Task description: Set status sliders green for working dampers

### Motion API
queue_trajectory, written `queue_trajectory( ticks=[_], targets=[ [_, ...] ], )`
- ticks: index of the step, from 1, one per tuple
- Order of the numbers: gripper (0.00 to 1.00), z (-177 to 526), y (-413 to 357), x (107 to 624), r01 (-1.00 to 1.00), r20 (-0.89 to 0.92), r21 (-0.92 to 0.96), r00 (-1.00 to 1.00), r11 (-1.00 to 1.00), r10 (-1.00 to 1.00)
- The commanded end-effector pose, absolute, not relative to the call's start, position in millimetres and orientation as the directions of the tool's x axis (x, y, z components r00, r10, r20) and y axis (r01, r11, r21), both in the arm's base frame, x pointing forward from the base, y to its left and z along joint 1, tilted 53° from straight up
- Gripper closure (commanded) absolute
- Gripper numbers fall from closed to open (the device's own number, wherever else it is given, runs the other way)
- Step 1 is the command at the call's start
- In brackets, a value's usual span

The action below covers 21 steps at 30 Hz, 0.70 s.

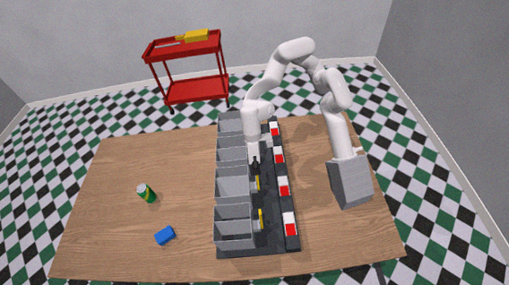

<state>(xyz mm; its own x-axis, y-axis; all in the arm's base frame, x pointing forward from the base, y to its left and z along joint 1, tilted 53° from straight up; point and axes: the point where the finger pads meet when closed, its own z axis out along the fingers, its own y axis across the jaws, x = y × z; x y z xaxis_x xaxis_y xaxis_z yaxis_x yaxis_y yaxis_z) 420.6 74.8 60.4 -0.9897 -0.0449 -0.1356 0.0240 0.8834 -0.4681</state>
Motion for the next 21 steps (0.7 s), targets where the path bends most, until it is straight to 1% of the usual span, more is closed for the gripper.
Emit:
queue_trajectory(
  ticks=[1,21],
  targets=[
    [0.81,61.0,76.2,421.4,0.024,-0.138,-0.470,-0.989,0.882,-0.046],
    [0.81,57.2,82.7,421.6,0.035,-0.138,-0.534,-0.989,0.845,-0.046]
  ],
)
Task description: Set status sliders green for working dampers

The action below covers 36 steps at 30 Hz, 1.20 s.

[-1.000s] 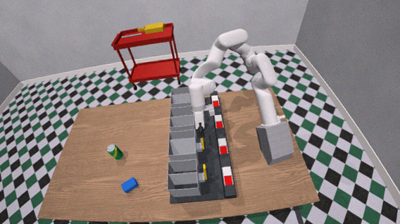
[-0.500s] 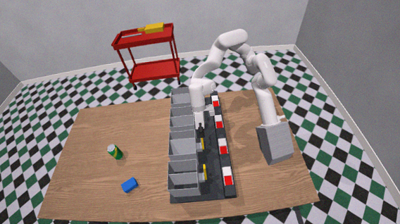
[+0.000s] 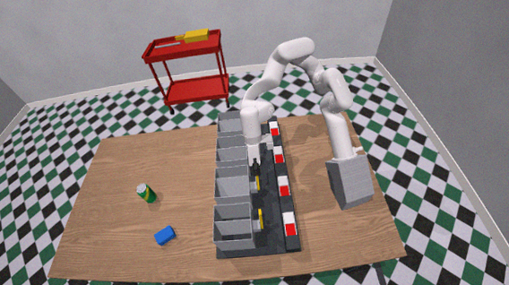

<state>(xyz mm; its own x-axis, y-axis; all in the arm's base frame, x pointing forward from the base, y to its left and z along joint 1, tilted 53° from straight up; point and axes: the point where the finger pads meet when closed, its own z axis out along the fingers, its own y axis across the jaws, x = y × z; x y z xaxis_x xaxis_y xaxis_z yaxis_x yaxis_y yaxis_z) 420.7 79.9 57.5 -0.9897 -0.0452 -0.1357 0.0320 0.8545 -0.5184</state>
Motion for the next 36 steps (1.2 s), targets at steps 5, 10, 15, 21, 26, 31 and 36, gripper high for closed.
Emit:
queue_trajectory(
  ticks=[5,10,15,21,26,31,36],
  targets=[
    [0.81,55,86,422,0.040,-0.138,-0.564,-0.989,0.825,-0.046],
    [0.81,54,88,422,0.043,-0.138,-0.584,-0.989,0.811,-0.046],
    [0.81,51,91,422,0.049,-0.138,-0.617,-0.989,0.785,-0.046],
    [0.81,48,95,422,0.056,-0.138,-0.656,-0.989,0.752,-0.047],
    [0.81,46,98,423,0.061,-0.138,-0.680,-0.989,0.730,-0.047],
    [0.81,44,100,423,0.065,-0.138,-0.702,-0.989,0.709,-0.047],
    [0.81,41,102,423,0.069,-0.138,-0.725,-0.989,0.685,-0.047]
  ],
)
